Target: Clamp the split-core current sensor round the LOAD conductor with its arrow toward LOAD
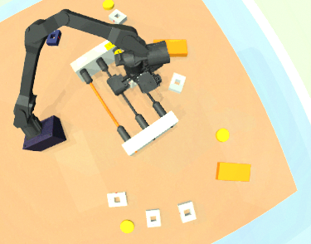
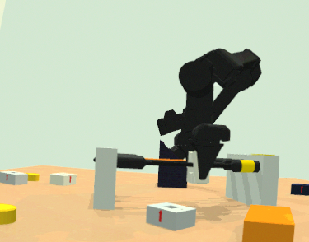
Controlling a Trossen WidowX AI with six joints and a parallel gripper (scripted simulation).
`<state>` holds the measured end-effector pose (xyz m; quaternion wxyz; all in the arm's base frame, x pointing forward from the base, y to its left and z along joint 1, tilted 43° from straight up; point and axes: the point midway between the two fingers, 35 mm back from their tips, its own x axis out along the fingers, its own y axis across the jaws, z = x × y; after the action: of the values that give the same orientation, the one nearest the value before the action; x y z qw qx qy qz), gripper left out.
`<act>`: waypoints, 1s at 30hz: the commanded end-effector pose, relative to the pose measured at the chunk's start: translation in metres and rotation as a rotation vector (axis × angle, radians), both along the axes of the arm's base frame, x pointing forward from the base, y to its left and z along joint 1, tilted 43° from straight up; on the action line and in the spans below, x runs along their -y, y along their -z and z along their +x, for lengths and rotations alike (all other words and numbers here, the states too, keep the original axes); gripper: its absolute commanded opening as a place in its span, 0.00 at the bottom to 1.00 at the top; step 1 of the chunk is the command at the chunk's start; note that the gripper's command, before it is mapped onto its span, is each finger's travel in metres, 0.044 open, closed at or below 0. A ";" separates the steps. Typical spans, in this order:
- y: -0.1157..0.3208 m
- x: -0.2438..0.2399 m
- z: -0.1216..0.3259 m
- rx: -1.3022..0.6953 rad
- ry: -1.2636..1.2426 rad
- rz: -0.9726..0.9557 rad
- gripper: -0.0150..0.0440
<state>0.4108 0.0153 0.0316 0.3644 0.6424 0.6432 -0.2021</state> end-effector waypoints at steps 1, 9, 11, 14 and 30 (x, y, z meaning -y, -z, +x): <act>0.000 0.000 0.000 0.000 -0.001 0.000 0.72; 0.000 0.000 0.000 0.000 -0.001 0.000 0.63; 0.000 0.000 0.000 0.000 -0.001 0.000 0.61; 0.000 0.000 0.000 0.003 0.002 0.001 0.54; -0.002 0.004 0.000 0.116 0.107 0.031 0.25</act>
<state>0.4112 0.0114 0.0340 0.3781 0.6944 0.5870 -0.1738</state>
